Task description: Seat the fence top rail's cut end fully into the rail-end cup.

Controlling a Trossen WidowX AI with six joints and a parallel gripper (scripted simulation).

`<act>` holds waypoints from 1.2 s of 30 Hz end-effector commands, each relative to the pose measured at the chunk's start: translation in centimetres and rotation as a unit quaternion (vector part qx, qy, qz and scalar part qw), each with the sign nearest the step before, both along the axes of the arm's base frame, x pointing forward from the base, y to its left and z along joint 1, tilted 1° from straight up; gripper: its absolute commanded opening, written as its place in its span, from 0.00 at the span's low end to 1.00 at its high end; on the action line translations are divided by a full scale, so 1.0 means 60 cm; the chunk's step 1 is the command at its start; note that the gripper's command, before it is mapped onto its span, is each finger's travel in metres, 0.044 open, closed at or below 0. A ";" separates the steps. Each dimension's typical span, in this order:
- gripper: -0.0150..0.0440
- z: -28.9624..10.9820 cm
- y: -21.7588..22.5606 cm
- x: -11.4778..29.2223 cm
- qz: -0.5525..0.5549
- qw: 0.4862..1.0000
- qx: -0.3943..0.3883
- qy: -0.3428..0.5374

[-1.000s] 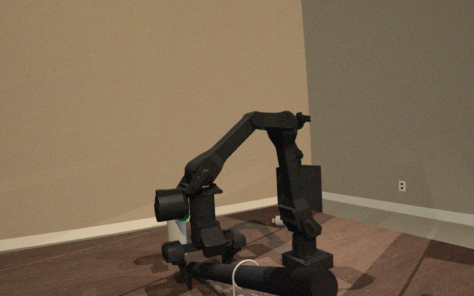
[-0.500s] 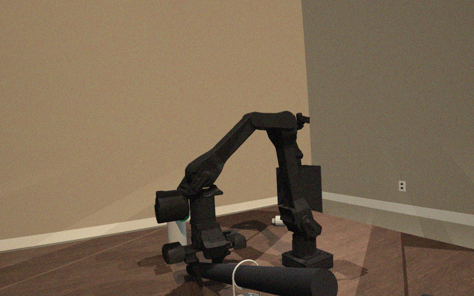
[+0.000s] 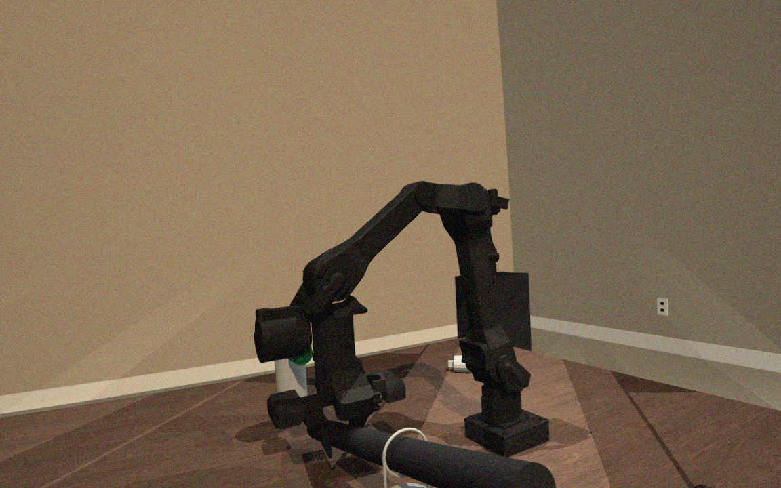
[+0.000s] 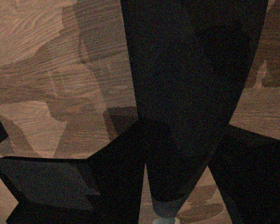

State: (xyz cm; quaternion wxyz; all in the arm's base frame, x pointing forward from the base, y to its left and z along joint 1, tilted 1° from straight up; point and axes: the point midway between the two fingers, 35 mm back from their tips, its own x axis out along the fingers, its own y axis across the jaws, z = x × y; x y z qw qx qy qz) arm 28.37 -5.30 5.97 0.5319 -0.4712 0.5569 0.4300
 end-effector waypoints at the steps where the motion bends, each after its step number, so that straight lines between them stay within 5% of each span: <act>1: 0.25 0.038 -0.015 0.002 -0.002 0.999 -0.047 0.000; 10: 0.25 0.119 -0.048 -0.011 -0.007 0.989 -0.150 0.016; 36: 0.25 0.115 -0.045 -0.011 -0.005 0.990 -0.140 0.020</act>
